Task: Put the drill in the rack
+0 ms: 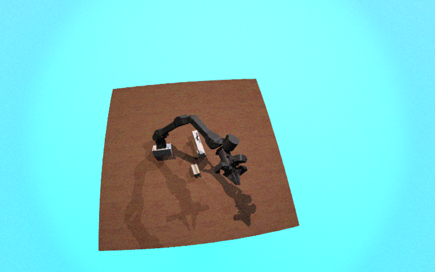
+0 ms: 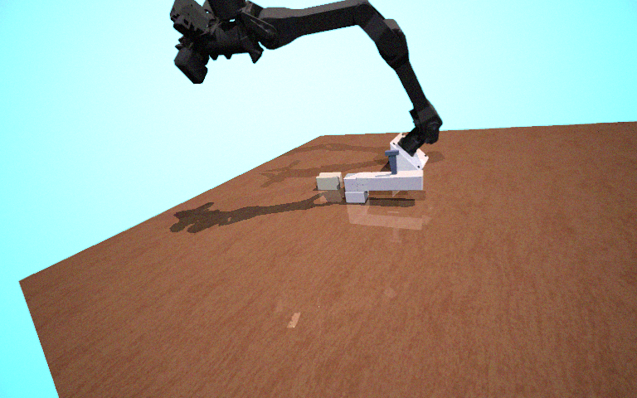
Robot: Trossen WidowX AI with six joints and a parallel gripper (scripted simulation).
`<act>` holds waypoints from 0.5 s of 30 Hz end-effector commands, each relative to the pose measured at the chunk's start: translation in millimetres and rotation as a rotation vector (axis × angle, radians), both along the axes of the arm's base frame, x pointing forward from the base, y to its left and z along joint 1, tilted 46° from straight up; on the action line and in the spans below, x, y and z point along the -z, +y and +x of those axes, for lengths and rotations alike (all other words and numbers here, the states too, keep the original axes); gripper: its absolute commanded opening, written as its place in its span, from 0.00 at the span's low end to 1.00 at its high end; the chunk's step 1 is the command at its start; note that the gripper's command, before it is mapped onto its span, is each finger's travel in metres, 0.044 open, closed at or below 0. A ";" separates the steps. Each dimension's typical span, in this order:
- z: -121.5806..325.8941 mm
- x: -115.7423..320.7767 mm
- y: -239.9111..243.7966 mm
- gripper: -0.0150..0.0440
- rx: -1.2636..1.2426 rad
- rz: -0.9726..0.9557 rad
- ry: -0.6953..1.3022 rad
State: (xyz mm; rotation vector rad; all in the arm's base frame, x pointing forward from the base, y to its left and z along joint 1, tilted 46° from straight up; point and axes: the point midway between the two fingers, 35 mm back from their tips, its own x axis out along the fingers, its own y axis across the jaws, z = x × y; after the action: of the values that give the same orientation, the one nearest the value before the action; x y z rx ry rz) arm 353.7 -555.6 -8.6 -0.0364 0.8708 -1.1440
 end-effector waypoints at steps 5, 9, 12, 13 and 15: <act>21.4 1.9 98.7 0.25 -0.332 0.311 0.156; 16.4 1.4 160.1 0.25 -0.495 0.493 0.219; 7.4 -3.1 208.5 0.25 -0.611 0.632 0.254; 3.5 -5.4 224.8 0.25 -0.648 0.679 0.263; -4.8 -12.0 257.2 0.25 -0.724 0.770 0.277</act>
State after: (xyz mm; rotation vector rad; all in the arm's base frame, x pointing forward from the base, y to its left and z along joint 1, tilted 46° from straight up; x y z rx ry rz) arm 361.0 -342.4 -6.7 0.0750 1.3127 -0.2504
